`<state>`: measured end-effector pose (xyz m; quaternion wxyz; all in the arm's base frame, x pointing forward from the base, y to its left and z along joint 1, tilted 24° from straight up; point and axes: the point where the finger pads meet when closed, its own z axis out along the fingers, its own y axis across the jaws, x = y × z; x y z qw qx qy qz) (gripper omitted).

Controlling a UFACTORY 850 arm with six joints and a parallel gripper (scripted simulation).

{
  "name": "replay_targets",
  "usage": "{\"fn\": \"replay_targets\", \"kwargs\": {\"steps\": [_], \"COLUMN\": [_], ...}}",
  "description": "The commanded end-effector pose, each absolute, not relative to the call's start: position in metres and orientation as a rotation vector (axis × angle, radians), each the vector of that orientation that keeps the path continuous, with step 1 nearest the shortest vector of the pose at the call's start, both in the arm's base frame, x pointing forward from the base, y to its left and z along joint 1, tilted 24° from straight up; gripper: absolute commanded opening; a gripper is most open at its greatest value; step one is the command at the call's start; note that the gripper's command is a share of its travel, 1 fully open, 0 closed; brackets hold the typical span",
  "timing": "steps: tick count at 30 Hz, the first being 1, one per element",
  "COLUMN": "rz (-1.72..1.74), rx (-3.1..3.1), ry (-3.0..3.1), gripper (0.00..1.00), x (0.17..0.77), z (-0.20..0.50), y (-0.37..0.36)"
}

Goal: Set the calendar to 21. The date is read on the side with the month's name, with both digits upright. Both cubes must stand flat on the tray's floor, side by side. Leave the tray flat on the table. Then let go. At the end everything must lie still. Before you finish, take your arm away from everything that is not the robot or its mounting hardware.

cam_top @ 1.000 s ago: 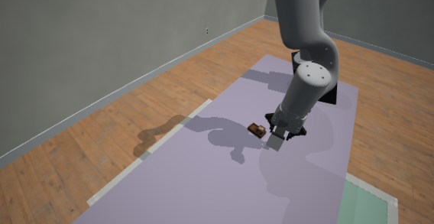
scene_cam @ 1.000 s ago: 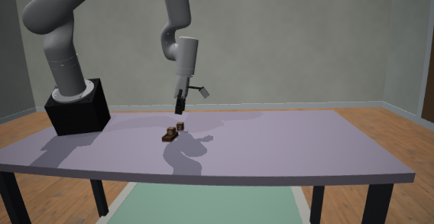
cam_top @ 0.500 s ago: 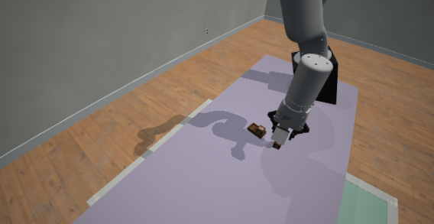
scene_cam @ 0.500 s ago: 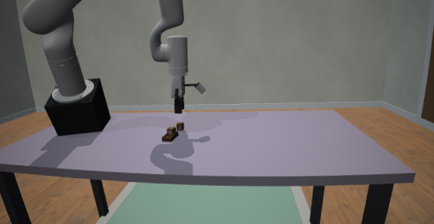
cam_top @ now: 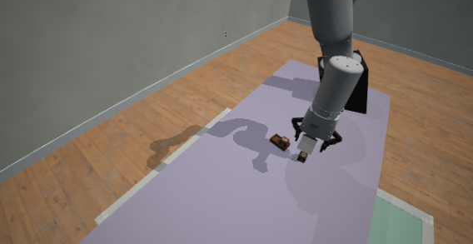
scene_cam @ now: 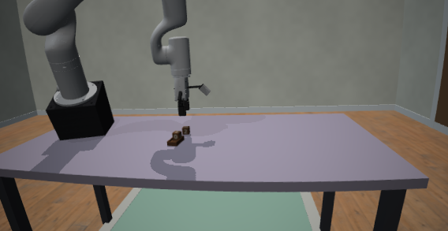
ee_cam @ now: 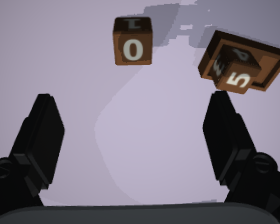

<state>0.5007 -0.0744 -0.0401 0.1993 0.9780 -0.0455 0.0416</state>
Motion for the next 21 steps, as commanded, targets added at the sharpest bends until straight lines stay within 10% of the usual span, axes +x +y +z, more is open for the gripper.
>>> {"fn": "replay_targets", "kwargs": {"steps": [1, 21], "rz": [0.120, 0.197], "rx": [2.735, 2.702], "ry": [-0.127, -0.507], "gripper": [1.00, 1.00], "x": [0.5013, 0.5016], "z": [-0.0396, -0.0390], "y": [-0.0742, -0.0740]}}
